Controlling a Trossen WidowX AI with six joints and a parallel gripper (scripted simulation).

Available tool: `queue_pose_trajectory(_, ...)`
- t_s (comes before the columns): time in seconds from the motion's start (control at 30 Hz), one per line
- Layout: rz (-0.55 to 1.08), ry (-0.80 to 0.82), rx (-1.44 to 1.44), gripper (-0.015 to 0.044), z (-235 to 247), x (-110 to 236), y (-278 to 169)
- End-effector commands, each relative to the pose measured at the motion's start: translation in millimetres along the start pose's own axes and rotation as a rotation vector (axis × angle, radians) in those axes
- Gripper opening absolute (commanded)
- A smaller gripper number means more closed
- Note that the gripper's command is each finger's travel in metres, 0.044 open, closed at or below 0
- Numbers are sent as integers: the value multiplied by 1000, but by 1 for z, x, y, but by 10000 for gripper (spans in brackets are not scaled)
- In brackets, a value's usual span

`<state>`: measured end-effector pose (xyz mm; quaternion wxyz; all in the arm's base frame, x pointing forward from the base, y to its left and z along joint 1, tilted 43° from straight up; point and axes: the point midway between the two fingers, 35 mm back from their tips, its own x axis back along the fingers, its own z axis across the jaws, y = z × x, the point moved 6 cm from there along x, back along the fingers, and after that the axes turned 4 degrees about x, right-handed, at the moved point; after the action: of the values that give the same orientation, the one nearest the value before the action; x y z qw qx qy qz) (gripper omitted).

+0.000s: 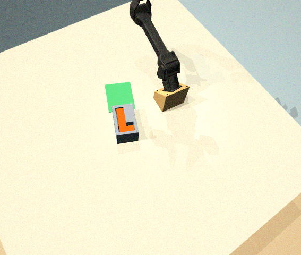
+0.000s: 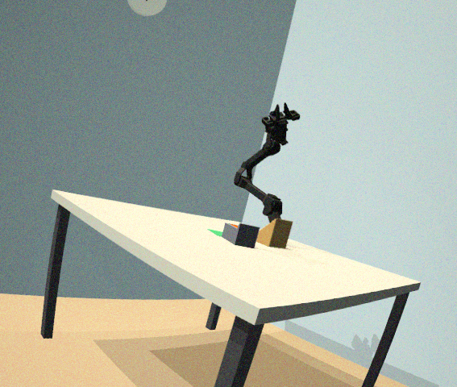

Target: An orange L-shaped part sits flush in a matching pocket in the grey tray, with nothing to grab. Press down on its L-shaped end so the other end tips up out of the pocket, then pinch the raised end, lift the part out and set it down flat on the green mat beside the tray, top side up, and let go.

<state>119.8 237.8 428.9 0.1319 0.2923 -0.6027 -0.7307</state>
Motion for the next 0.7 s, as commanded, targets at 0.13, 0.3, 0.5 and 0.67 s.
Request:
queue_pose_trajectory(0.13, 391, -184, 101, 180, -29, -61, -107)
queue_pose_trajectory(0.3, 635, -330, 125, 180, -68, -76, -171)
queue_pose_trajectory(0.5, 942, -591, 92, 180, -125, -75, -243)
queue_pose_trajectory(0.67, 1185, -869, 39, 180, -177, -54, -293)
